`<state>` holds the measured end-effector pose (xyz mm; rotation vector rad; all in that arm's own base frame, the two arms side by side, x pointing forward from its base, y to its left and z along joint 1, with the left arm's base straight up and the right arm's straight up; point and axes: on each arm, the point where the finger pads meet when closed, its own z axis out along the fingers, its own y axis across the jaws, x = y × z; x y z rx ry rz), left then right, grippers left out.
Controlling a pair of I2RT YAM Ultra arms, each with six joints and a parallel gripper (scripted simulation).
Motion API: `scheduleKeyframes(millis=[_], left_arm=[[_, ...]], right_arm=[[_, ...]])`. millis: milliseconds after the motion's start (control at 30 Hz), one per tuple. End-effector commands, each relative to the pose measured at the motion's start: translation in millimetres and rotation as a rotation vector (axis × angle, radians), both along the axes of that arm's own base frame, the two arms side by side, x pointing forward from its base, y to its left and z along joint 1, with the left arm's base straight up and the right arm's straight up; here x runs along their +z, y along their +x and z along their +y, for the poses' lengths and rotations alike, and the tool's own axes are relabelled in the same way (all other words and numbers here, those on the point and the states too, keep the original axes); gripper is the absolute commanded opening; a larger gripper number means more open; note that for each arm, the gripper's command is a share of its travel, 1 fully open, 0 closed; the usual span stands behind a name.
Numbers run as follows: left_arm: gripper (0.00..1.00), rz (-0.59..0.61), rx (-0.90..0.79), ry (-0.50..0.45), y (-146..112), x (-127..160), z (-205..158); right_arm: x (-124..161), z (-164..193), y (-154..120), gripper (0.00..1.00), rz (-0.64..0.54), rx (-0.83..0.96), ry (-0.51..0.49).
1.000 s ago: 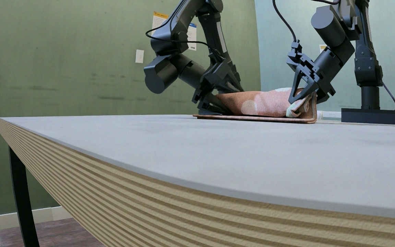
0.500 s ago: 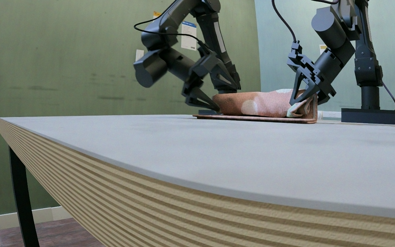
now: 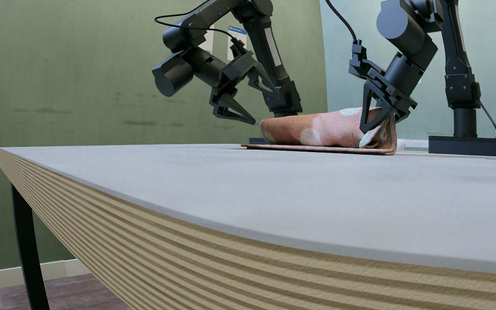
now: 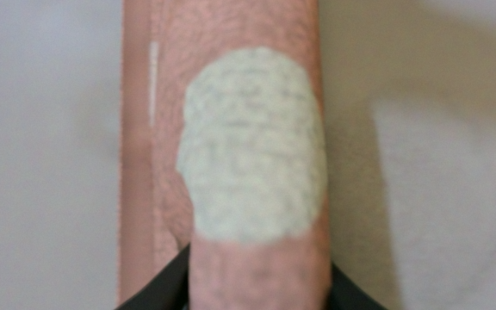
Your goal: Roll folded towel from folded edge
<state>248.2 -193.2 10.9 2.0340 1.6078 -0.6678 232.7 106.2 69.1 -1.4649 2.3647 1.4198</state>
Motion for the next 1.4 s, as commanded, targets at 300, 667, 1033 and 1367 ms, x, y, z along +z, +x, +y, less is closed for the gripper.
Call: scheduleKeyframes(millis=[300,667,1033,1367], left_arm=[[0.36,0.450,-0.010,0.099,-13,2,2],[0.36,0.681,-0.009,0.156,-13,5,2],[0.36,0.816,-0.008,0.189,-13,6,2],[0.36,0.820,-0.008,0.190,-13,-4,2]], right_arm=[[11,18,-16,0.91,-0.448,0.003,-0.065],[19,34,-28,0.94,-0.880,-0.010,-0.135],[23,42,-34,0.98,-1.085,-0.016,-0.168],[29,37,-13,0.98,-1.093,0.088,-0.105]])
